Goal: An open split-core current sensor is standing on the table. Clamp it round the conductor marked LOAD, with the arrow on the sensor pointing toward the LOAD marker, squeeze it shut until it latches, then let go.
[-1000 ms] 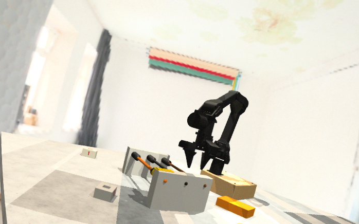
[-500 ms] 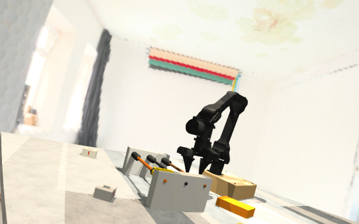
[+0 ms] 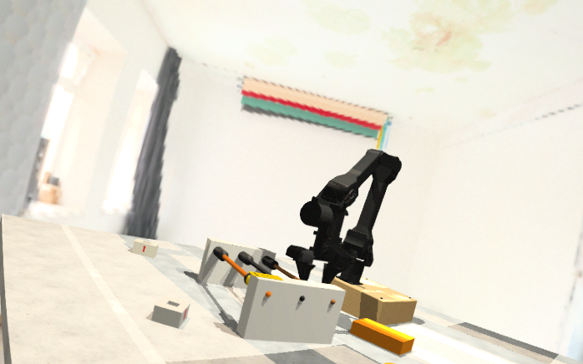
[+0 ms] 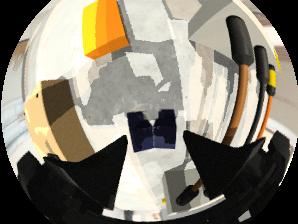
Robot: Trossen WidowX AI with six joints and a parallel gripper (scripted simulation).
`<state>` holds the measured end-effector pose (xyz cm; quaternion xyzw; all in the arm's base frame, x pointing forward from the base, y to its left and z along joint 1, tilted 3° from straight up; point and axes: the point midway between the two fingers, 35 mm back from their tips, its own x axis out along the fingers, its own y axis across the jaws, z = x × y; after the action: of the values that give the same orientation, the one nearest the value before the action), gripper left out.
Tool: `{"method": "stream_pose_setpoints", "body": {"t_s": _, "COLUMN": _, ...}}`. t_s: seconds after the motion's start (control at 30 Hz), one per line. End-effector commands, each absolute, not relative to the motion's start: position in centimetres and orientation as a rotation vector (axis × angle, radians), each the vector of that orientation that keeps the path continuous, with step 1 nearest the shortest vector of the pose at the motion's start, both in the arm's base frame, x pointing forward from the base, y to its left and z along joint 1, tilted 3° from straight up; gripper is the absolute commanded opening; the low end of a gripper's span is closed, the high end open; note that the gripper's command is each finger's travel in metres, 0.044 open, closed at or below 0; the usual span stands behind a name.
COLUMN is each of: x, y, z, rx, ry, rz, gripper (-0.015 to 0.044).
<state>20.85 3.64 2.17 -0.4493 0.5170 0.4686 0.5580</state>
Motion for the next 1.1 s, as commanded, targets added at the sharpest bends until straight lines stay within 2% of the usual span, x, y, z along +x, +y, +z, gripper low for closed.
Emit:
{"method": "stream_pose_setpoints", "body": {"t_s": 0.0, "x": 20.9, "y": 3.6, "z": 2.2, "rx": -1.06, "ry": 1.219, "rz": 1.105, "gripper": 0.03}}
{"method": "stream_pose_setpoints", "body": {"t_s": 0.5, "x": 20.9, "y": 3.6, "z": 2.2, "rx": -1.06, "ry": 1.219, "rz": 1.105, "gripper": 0.02}}
{"method": "stream_pose_setpoints", "body": {"t_s": 0.77, "x": 21.4, "y": 3.5, "z": 4.9, "rx": -1.058, "ry": 1.221, "rz": 1.106, "gripper": 0.0}}
{"method": "stream_pose_setpoints", "body": {"t_s": 1.07, "x": 21.7, "y": 3.2, "z": 9.4, "rx": -1.055, "ry": 1.224, "rz": 1.108, "gripper": 0.0}}
